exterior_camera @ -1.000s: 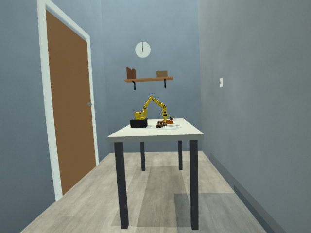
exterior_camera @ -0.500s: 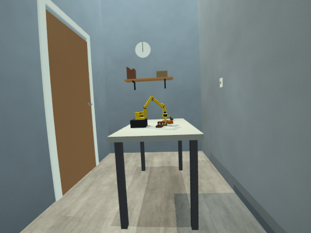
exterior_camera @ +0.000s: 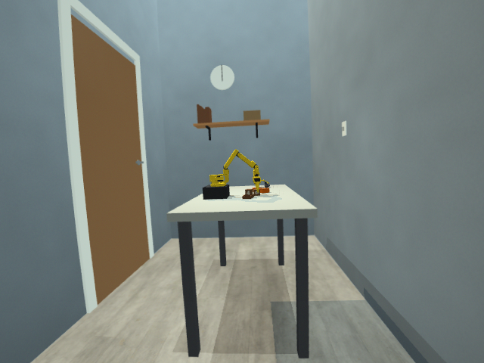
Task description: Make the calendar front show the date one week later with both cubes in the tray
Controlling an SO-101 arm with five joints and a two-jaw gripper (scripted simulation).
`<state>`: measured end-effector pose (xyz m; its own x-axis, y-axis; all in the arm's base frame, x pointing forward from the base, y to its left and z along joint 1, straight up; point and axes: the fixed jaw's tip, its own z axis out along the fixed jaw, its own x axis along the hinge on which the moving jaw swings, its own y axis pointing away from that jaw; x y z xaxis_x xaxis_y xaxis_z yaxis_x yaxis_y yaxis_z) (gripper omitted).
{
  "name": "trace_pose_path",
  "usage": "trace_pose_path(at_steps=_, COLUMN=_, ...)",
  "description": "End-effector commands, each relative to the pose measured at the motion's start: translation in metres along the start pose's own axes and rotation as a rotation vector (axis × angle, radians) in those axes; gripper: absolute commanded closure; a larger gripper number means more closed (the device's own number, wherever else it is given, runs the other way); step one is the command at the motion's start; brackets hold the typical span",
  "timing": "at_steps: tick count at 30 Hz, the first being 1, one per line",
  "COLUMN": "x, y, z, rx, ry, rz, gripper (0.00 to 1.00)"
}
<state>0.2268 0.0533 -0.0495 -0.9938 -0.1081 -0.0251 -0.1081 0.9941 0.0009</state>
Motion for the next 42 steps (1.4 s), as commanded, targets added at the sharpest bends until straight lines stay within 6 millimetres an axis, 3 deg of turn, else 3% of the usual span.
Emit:
trace_pose_path(at_steps=1, x=0.0051, y=-0.0027, z=0.0048, rx=0.001, ry=0.023, rz=0.000, gripper=0.72)
trace_pose_path(at_steps=21, x=0.0051, y=-0.0034, z=0.0048, rx=0.001, ry=0.023, rz=0.000, gripper=0.75)
trace_pose_path(at_steps=42, x=0.0051, y=-0.0034, z=0.0048, rx=0.001, ry=0.023, rz=0.000, gripper=0.99)
